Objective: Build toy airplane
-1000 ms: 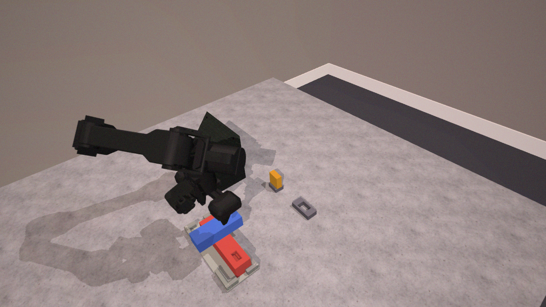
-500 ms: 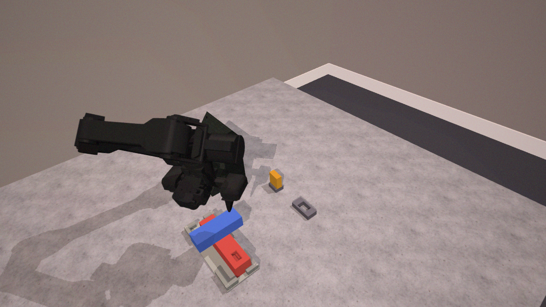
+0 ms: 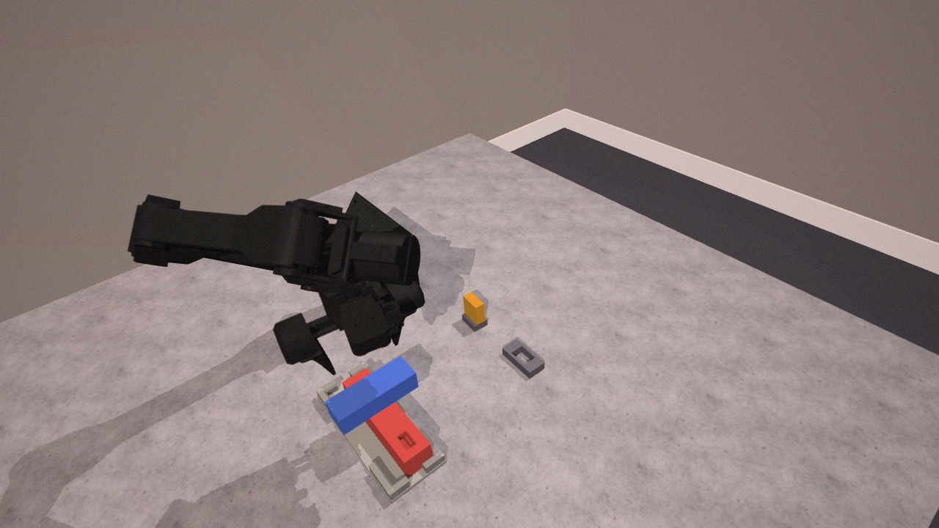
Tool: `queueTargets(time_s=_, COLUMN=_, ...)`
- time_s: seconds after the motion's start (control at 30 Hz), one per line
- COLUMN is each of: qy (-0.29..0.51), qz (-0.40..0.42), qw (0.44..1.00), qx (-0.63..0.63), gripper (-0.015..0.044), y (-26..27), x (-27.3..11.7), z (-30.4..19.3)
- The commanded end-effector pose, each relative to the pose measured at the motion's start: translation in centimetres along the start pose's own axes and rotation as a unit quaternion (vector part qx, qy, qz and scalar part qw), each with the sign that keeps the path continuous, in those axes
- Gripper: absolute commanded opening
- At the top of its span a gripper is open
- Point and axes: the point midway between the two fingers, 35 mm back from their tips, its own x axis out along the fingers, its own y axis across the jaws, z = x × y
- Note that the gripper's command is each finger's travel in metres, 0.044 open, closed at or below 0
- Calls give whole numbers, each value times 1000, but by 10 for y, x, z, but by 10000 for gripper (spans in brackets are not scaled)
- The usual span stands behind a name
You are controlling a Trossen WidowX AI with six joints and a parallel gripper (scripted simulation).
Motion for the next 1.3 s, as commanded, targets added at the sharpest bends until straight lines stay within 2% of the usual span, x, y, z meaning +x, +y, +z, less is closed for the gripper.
queueTargets(time_s=0.0, qy=3, qz=2, qw=1000, qx=-23, gripper=440, y=0, x=0, z=0)
queueTargets(time_s=0.13, qy=4, qz=5, qw=1000, qx=-25, gripper=440, y=12, x=-1, z=0)
queueTargets(time_s=0.33, qy=12, qz=15, qw=999, qx=-36, gripper=440, y=119, x=-9, z=-24)
queueTargets(time_s=0.57, qy=19, qz=-4, qw=999, qx=-39, gripper=440, y=225, x=1, z=-95)
queueTargets(time_s=0.83, qy=19, qz=-8, qw=999, qx=-39, gripper=440, y=233, x=6, z=-103)
queueTargets(time_s=1.0, qy=19, qz=-8, qw=999, qx=-39, gripper=440, y=232, x=58, z=-105)
queueTargets(time_s=1.27, qy=19, qz=-9, qw=999, qx=-38, gripper=440, y=231, x=75, z=-106)
